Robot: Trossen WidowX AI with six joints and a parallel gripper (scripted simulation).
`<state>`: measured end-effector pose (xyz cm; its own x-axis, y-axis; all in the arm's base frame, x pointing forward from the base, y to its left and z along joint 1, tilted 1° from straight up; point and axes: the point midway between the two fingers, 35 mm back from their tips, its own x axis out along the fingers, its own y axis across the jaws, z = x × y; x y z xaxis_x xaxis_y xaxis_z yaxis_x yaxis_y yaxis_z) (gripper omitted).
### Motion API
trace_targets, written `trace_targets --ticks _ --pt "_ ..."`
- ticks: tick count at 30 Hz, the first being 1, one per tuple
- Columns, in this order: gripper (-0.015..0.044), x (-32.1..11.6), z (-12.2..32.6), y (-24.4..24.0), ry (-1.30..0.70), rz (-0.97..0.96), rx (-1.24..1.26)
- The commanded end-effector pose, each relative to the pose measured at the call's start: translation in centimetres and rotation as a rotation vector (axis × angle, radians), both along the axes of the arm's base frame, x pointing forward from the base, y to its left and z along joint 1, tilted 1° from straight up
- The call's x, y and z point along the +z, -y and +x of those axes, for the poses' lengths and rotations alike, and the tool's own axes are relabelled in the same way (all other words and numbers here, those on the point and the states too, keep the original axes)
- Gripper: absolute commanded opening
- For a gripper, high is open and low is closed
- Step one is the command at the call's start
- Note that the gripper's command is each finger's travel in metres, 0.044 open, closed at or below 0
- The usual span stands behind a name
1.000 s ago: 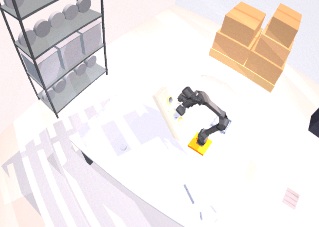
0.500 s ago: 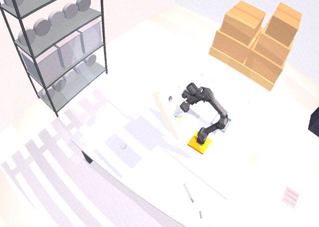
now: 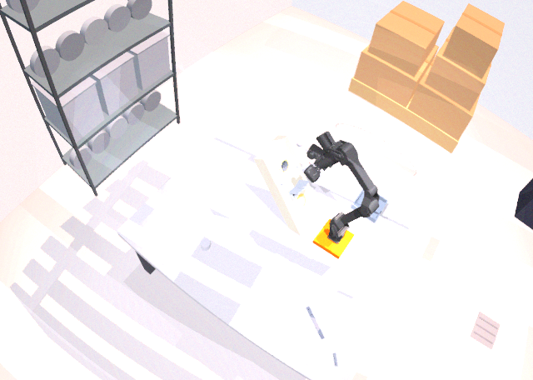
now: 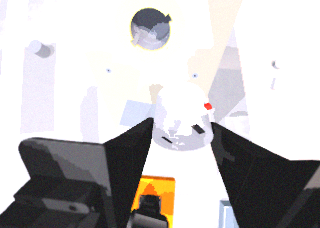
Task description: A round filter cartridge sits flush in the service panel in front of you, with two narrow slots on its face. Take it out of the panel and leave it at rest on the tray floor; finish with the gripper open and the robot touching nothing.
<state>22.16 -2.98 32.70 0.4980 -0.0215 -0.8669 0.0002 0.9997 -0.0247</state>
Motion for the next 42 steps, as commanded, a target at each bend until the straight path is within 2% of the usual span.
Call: trace_targets --ticks 1,13,17,42 --pt "0.0 -0.2 0.3 1.2 0.0 0.002 0.006" --pt "0.0 -0.4 0.2 4.6 0.013 -0.001 0.005" --pt "0.0 -0.4 -0.1 4.2 0.008 -0.005 -0.035" --pt "0.0 -3.2 -5.1 15.2 0.017 -0.006 -0.713"
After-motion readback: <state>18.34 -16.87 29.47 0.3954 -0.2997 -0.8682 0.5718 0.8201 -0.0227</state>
